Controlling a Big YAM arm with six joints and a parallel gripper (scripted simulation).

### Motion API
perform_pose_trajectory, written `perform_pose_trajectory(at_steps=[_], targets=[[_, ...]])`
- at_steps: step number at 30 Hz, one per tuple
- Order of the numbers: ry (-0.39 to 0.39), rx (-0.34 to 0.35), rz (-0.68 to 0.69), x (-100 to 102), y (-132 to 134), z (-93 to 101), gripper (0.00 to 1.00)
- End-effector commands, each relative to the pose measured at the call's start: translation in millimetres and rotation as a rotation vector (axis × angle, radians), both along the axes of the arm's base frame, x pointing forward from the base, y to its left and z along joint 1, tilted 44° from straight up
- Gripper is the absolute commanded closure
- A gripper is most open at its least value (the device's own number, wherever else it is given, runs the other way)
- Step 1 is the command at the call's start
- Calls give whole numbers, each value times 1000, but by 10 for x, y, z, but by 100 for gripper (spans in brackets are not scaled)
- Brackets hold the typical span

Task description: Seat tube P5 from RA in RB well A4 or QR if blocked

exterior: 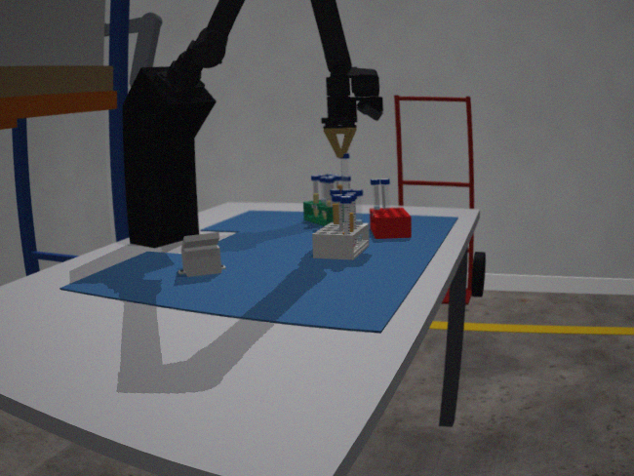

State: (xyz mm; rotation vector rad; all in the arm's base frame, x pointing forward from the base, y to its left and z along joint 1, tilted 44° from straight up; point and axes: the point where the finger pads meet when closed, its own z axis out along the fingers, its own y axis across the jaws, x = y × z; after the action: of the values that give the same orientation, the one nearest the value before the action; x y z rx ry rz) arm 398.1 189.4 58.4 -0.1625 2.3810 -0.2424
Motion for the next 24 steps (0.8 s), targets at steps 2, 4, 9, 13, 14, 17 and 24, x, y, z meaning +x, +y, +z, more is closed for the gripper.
perform_pose_trajectory(at_steps=[2,4,9,13,14,17,24], targets=[[-20,3,19,113,-1,213,100],[-21,3,19,154,-32,261,100],[-23,3,19,257,-108,382,100],[1,-75,119,159,-15,296,100],[17,-105,144,144,-25,236,100],[23,-128,139,202,-142,233,100],[50,-288,323,171,-71,233,100]])
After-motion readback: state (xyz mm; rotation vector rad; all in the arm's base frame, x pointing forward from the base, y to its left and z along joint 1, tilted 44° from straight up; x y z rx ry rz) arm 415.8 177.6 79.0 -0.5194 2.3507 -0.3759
